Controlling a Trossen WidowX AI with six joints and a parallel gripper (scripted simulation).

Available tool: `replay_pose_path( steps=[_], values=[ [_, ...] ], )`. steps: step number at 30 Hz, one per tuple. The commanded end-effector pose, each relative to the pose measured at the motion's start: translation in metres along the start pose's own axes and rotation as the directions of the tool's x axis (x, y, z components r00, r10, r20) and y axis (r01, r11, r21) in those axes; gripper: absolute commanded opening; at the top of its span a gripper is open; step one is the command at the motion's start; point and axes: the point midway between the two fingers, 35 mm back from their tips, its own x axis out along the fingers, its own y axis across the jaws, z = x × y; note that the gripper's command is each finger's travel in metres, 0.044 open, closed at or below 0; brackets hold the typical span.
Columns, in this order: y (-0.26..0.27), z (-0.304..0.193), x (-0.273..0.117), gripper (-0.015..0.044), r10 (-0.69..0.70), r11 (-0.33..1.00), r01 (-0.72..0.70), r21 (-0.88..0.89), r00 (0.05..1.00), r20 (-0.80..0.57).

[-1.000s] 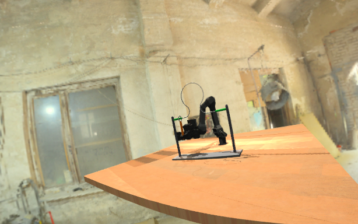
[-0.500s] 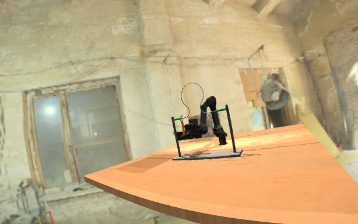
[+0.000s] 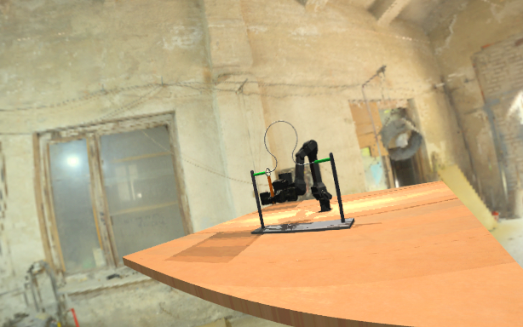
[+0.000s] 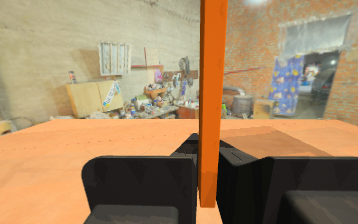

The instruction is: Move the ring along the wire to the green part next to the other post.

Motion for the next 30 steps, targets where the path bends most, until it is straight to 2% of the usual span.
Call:
replay_pose_path(
  steps=[1, 12, 22, 30],
  values=[
    [0.007, 0.0, -0.001, -0.015, -0.003, 1.0, 0.003, 0.024, 1.0, -0.001],
    [0.029, 0.0, -0.001, -0.015, -0.003, 0.993, 0.003, 0.118, 1.0, -0.001],
    [0.058, 0.006, 0.0, -0.015, -0.002, 0.959, 0.002, 0.284, 1.0, -0.001],
    [0.07, 0.011, -0.005, -0.015, 0.016, 0.935, 0.0, 0.355, 0.999, -0.043]
  ],
)
